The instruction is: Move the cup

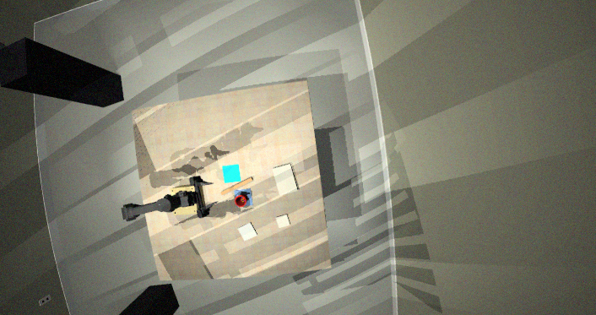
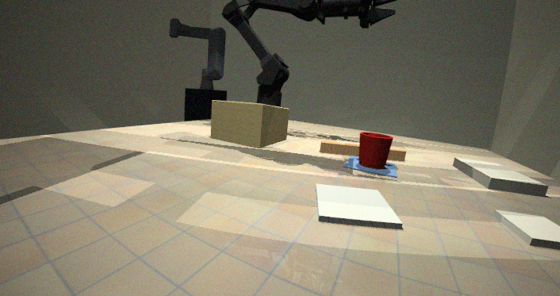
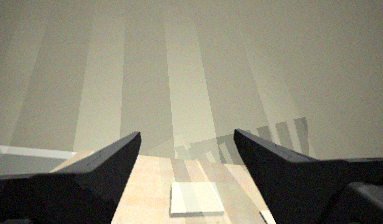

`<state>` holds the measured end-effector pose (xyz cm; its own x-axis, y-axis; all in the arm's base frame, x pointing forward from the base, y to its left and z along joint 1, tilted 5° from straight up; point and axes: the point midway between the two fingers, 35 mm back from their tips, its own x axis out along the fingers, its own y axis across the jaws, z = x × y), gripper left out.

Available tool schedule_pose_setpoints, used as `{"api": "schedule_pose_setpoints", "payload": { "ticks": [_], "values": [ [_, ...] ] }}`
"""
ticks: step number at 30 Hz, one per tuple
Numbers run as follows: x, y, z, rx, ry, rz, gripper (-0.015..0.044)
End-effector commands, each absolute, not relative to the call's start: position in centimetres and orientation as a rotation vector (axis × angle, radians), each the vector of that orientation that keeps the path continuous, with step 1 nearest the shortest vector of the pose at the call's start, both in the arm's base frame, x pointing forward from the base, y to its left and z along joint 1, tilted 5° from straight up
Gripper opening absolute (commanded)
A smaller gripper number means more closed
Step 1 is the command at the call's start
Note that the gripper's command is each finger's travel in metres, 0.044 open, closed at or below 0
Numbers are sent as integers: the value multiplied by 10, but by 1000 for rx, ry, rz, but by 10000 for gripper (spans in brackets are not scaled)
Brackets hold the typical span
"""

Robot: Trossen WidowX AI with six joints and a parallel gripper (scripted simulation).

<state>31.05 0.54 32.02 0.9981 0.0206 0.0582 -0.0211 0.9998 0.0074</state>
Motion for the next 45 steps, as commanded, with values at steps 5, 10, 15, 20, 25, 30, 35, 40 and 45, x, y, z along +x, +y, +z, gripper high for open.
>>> {"api": "schedule_pose_setpoints", "payload": {
  "ticks": [5, 10, 15, 20, 25, 30, 35, 40, 45],
  "values": [
    [340, -13, 266, 207, 210, -51, 269],
    [357, -42, 186, 516, 565, -243, 148],
    [348, -72, 112, 870, 867, -554, 148],
    [324, -92, 59, 1146, 1073, -896, 148],
    [295, -103, 25, 1340, 1204, -1228, 148],
    [294, -103, 24, 1343, 1206, -1234, 148],
    [290, -104, 24, 1343, 1206, -1234, 148],
    [290, -104, 23, 1343, 1206, -1234, 148],
    [291, -103, 17, 1343, 1206, -1234, 148]
  ]
}}
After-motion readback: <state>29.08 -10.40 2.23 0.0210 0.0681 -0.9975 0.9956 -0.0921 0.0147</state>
